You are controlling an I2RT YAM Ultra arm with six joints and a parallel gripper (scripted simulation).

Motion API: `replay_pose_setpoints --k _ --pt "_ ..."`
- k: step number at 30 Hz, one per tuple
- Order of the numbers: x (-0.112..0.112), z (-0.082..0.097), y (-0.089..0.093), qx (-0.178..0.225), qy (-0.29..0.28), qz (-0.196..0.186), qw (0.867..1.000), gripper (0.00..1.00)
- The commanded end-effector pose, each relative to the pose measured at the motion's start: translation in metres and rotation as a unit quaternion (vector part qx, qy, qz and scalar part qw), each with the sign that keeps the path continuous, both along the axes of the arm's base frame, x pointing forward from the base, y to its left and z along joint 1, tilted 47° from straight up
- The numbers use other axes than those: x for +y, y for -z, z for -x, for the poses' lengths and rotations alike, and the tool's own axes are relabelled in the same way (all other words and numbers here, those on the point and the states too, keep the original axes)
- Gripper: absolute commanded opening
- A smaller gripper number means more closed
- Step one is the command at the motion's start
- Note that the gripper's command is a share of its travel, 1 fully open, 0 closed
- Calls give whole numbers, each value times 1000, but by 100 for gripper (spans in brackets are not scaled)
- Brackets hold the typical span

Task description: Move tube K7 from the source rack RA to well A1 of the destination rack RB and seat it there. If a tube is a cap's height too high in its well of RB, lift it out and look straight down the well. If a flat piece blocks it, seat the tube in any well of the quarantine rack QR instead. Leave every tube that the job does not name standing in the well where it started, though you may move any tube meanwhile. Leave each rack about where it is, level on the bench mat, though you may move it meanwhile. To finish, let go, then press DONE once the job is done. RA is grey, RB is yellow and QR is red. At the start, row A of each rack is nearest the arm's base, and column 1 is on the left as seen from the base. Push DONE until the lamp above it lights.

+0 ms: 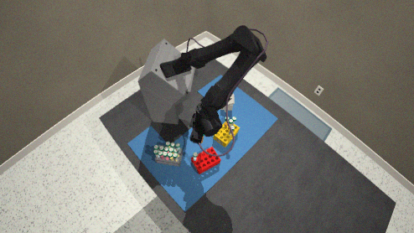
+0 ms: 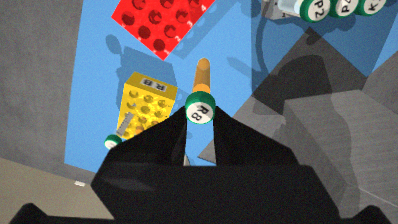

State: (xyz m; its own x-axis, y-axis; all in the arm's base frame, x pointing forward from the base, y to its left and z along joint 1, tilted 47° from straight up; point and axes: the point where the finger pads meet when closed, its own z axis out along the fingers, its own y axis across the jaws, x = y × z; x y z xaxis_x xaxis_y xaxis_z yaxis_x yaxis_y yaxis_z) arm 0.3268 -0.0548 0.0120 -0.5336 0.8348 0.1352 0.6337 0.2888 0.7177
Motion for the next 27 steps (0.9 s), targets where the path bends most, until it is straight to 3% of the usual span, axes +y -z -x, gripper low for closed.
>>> replay_pose_setpoints --k 1,7,8,12,22,24,27 --pt "-18 -5 2 -23 -4 14 1000 0" --pt "-19 -3 4 -42 -37 40 998 0" --pt "-21 -5 -3 -59 -49 56 996 0" --pt "-20 -5 -3 -88 -93 94 987 0" --pt "-20 -4 -2 -161 -203 185 948 0" --pt "-20 -4 -2 -161 -203 185 948 0" --pt "-20 -4 -2 -181 -235 212 931 0"
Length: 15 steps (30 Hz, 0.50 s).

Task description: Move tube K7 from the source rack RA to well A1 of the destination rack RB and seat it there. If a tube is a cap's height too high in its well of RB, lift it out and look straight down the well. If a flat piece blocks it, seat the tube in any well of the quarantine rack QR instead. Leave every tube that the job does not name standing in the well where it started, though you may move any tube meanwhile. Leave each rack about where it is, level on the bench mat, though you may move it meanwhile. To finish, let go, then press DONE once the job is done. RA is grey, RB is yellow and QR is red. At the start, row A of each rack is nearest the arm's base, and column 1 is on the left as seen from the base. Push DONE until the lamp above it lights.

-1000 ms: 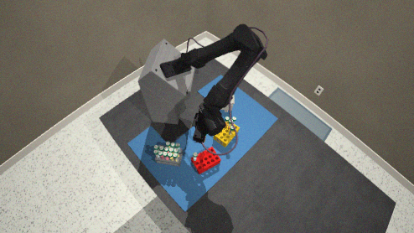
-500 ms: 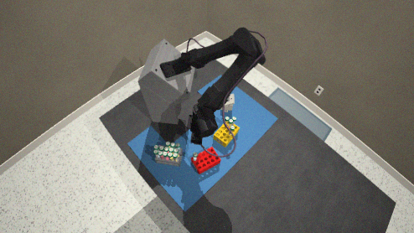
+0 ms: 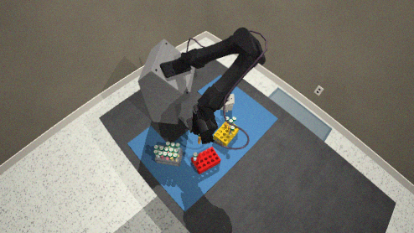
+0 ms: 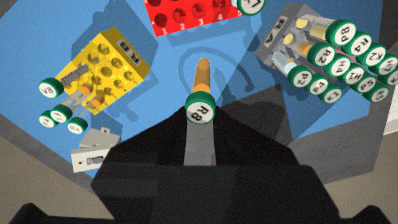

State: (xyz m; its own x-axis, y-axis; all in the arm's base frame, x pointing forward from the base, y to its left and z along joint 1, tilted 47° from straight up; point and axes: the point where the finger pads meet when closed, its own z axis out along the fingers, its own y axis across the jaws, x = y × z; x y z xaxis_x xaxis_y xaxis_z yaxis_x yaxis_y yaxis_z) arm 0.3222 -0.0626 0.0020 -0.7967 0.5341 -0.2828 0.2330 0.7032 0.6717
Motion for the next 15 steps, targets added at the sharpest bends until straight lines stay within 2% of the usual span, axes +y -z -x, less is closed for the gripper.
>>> replay_pose_setpoints --k 1,7,10,12,14,15 --pt "-12 -8 -12 -60 -52 57 995 0" --pt "-12 -8 -12 -101 -113 109 982 0" --pt "-12 -8 -12 -101 -113 108 982 0" --pt "-10 2 5 -90 -113 98 985 0" --pt "-10 2 5 -90 -113 98 985 0" --pt "-7 10 11 -83 -114 92 986 0"
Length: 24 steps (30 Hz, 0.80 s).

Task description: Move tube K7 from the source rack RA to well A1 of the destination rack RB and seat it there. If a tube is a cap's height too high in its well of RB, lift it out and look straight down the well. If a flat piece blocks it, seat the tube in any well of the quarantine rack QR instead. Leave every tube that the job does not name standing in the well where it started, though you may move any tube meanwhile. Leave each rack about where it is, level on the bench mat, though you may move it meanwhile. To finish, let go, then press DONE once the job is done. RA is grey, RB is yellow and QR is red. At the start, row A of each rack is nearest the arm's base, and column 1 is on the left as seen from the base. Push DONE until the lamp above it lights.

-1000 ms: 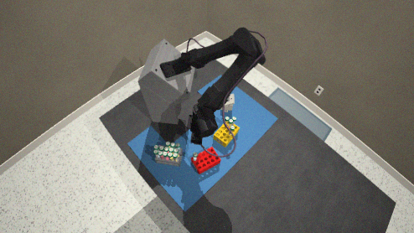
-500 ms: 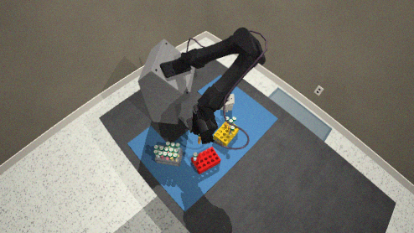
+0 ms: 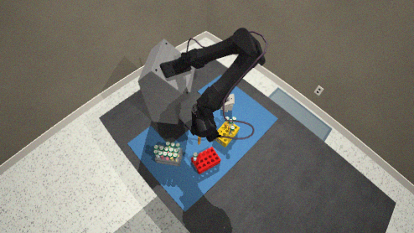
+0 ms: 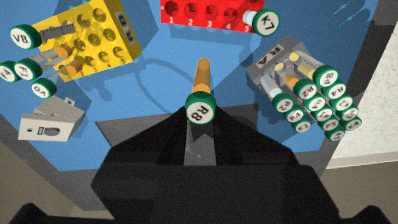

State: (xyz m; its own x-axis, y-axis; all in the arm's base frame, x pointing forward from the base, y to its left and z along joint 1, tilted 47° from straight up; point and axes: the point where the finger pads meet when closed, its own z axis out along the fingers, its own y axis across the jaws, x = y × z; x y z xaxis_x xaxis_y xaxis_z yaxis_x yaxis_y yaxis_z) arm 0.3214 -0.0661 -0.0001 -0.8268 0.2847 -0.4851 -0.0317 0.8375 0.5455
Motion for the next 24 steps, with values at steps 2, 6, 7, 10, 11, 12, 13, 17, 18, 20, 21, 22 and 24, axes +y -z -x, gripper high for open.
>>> replay_pose_setpoints --k 2,6,7,10,11,12,13,17,18,20,21,22,24 --pt "-6 13 14 -6 -6 1 1000 0" --pt "-11 20 23 -6 -5 1 1000 0" --pt "-12 22 26 -6 -5 1 1000 0" --pt "-18 25 31 -10 -5 4 1000 0" --pt "-19 27 34 -9 -5 3 1000 0" --pt "-18 31 37 -7 -5 0 1000 0" --pt "-20 33 40 -7 -5 0 1000 0" --pt "-22 37 44 -7 -5 0 1000 0" --pt "-23 39 47 -7 -5 0 1000 0" --pt "-29 39 50 -11 -5 4 1000 0" --pt "-30 41 52 -11 -5 4 1000 0" --pt "-32 42 55 -11 -5 4 1000 0" --pt "-36 44 59 -13 -5 6 1000 0"
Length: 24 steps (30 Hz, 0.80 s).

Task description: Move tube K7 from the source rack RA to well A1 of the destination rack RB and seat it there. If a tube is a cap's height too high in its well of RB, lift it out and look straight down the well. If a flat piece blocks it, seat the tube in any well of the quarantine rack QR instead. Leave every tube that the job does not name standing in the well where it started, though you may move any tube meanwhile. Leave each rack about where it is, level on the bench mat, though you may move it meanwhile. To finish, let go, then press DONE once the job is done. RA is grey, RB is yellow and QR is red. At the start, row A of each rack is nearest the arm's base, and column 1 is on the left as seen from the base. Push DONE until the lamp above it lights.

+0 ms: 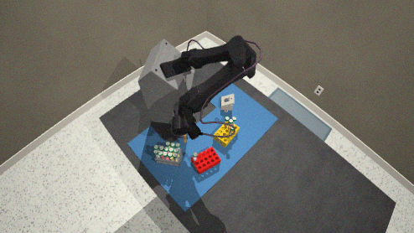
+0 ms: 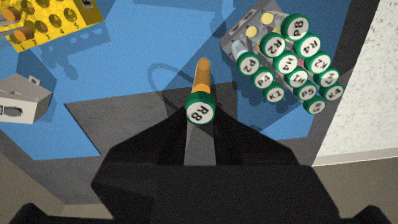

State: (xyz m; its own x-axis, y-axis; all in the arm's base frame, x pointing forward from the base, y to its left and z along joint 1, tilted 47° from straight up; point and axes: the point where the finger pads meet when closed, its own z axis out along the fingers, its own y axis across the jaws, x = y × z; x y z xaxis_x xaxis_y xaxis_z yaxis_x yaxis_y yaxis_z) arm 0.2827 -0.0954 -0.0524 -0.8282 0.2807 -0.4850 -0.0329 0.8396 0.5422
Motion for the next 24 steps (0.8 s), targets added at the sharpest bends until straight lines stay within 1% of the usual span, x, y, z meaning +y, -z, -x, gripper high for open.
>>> replay_pose_setpoints --k 1,4,7,9,14,24 --pt "-10 6 8 -15 -3 5 1000 0" --pt "-19 7 13 -20 -3 11 1000 0" --pt "-22 14 21 -19 -3 10 1000 0" --pt "-22 14 21 -19 -3 10 1000 0" --pt "-27 25 33 -14 -3 4 1000 0" --pt "-41 45 60 -10 -3 7 1000 0"
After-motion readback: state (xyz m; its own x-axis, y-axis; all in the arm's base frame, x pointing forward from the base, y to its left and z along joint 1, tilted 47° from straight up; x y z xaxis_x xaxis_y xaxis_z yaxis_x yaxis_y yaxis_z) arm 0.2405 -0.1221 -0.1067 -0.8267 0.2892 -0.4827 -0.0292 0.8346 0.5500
